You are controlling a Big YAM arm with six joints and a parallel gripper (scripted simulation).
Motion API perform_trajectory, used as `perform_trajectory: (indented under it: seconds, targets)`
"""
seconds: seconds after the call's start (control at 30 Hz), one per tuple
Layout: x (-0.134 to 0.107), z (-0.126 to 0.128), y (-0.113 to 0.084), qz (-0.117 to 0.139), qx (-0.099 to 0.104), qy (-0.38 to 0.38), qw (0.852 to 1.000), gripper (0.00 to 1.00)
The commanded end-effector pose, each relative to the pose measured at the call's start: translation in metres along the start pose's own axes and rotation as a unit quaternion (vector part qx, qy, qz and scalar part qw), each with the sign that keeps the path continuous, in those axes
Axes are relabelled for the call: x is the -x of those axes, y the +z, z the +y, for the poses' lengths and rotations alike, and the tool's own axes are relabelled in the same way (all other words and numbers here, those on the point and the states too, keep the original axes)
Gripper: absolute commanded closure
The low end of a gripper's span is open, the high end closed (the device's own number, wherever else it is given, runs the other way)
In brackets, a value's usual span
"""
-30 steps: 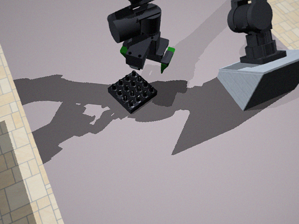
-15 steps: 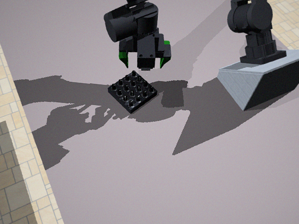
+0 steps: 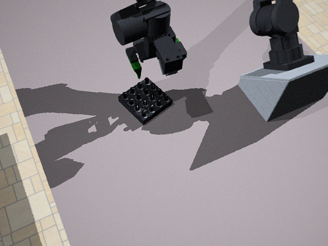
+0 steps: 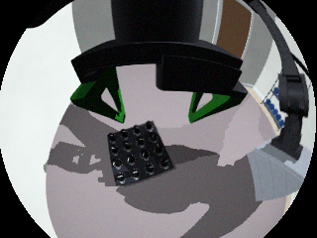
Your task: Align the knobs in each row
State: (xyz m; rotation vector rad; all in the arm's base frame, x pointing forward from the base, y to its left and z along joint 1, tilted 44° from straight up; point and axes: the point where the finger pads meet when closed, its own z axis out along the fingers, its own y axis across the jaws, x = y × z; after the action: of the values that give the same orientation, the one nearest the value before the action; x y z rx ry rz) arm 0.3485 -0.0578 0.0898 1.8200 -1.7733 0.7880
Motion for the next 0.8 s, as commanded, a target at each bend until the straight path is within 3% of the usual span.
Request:
perform_trajectory:
  seconds: [0.0,0.33,0.5,0.53,0.77]
  targets:
    - [0.0017,-0.0181,-0.0133,-0.004,-0.014,-0.076,0.997,0.0]
    - [0.0004,-0.0225,-0.0156,-0.003,-0.013,-0.19,0.982,0.0]
    - [0.0029,-0.0152,-0.0106,-0.003,-0.006,-0.212,0.977,0.0]
    - [0.0029,-0.0152,-0.0107,-0.003,-0.006,-0.212,0.977,0.82]
    - [0.0028,-0.0152,-0.0106,-0.003,-0.006,-0.212,0.977,0.82]
